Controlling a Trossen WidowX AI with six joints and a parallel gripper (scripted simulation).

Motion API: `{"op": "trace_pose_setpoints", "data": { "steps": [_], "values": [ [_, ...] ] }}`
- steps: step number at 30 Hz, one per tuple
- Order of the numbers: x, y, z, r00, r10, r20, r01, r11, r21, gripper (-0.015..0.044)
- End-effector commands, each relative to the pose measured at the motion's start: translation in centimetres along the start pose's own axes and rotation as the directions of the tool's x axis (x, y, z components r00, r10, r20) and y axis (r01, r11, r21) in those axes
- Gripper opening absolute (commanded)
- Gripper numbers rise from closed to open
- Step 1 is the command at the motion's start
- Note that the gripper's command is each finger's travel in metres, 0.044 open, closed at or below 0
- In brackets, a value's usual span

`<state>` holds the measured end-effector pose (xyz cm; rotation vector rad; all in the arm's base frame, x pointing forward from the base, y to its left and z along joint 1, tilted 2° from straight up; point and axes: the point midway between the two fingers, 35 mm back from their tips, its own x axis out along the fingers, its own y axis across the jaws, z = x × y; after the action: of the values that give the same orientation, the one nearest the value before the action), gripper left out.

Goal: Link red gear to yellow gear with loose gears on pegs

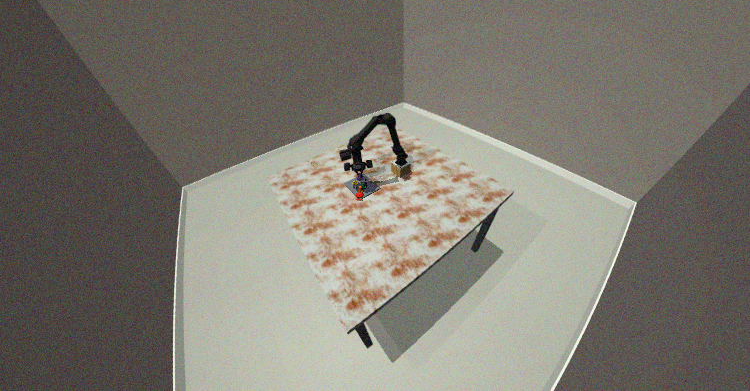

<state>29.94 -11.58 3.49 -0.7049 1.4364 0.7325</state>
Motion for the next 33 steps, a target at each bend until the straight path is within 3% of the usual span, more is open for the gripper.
{"op": "trace_pose_setpoints", "data": {
  "steps": [1,7,21,33],
  "values": [
    [0.0,0.0,-0.1,1.000,0.001,-0.004,-0.001,0.997,-0.077,0.0000],
    [0.0,0.0,-0.1,1.000,0.001,-0.004,-0.001,0.996,-0.090,0.0000],
    [1.7,0.0,-0.1,1.000,0.001,-0.004,-0.002,0.942,-0.336,0.0000],
    [3.5,0.0,-0.1,1.000,0.001,-0.004,-0.002,0.975,-0.223,0.0000]
  ]
}}
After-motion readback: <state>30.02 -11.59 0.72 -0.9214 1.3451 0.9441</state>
